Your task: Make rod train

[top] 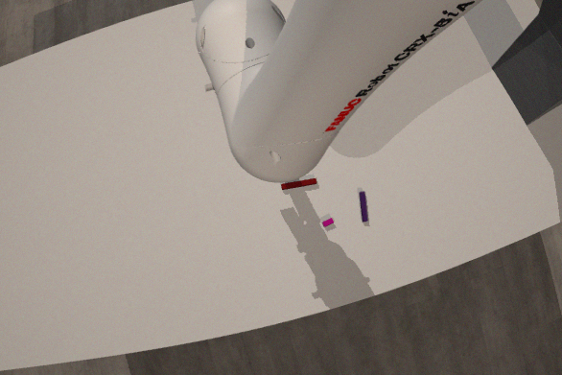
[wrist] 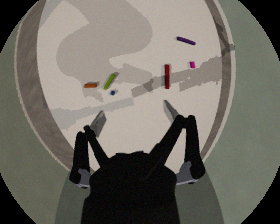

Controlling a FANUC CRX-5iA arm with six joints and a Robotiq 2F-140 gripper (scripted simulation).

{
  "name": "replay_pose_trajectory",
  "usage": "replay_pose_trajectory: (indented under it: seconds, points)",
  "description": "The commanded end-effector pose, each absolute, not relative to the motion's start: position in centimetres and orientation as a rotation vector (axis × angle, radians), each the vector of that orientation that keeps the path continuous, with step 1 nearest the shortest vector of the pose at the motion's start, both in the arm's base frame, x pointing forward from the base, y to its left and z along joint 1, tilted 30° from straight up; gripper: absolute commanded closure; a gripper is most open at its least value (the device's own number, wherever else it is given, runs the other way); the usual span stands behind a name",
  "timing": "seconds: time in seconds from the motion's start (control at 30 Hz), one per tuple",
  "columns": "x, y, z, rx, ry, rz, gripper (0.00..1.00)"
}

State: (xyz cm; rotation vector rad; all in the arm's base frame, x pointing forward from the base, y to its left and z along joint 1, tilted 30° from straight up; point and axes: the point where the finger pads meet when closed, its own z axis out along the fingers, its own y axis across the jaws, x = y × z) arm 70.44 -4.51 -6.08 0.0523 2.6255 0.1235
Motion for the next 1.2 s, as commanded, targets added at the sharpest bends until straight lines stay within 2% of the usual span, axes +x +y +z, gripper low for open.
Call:
replay_pose_trajectory:
  seconds: [0.0,1.17]
  points:
    - [70.5,-4.5,-6.1,0.052,2.625,0.123,0.0]
    - [70.1,-6.3,-4.5,0.13,2.61,0.141,0.0]
